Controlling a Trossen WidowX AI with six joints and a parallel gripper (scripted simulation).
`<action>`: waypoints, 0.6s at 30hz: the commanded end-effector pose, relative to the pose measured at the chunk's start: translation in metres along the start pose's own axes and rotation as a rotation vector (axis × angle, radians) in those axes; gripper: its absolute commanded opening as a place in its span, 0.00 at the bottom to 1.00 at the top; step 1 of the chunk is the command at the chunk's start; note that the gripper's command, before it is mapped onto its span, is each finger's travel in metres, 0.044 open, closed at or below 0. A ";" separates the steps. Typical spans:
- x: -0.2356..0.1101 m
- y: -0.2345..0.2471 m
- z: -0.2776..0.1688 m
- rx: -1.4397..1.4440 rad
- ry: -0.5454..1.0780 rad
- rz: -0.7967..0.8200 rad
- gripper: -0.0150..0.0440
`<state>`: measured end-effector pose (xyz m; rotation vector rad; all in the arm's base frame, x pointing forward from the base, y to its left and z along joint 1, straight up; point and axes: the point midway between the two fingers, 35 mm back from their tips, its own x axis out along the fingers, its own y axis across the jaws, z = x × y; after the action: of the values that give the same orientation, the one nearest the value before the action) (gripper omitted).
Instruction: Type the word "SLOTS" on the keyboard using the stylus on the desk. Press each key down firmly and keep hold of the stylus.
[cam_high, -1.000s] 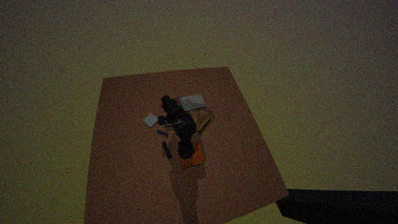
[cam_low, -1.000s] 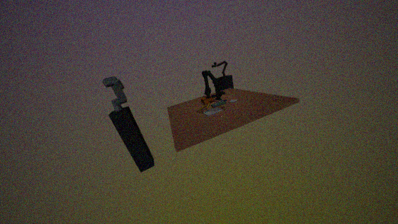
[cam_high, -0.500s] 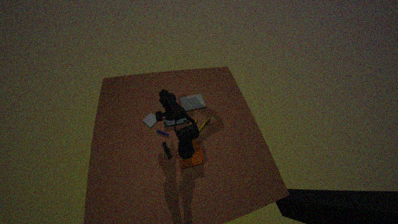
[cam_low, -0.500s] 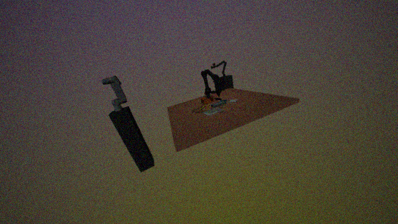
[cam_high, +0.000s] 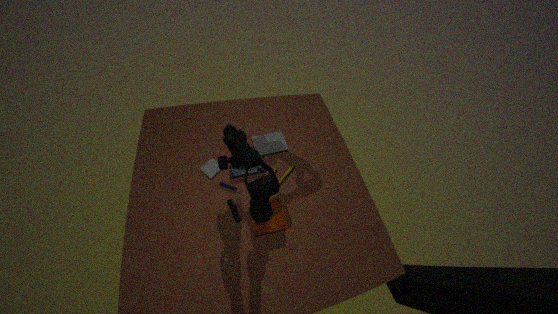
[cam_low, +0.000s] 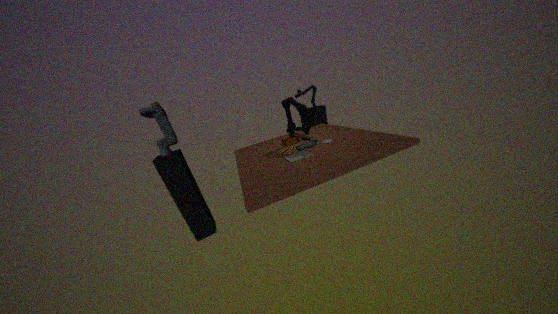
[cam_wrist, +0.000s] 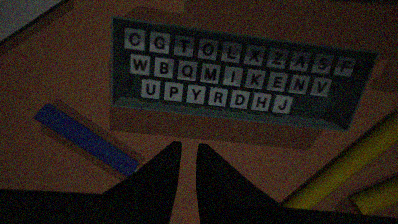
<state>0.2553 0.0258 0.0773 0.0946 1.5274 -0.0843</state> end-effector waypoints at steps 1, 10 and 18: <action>0.000 0.000 0.000 0.000 0.000 0.000 0.25; 0.000 0.000 0.000 0.000 0.000 0.000 0.30; 0.009 0.020 -0.008 0.439 0.076 -0.078 0.51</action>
<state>0.2536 0.0371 0.0739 0.2658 1.5548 -0.2852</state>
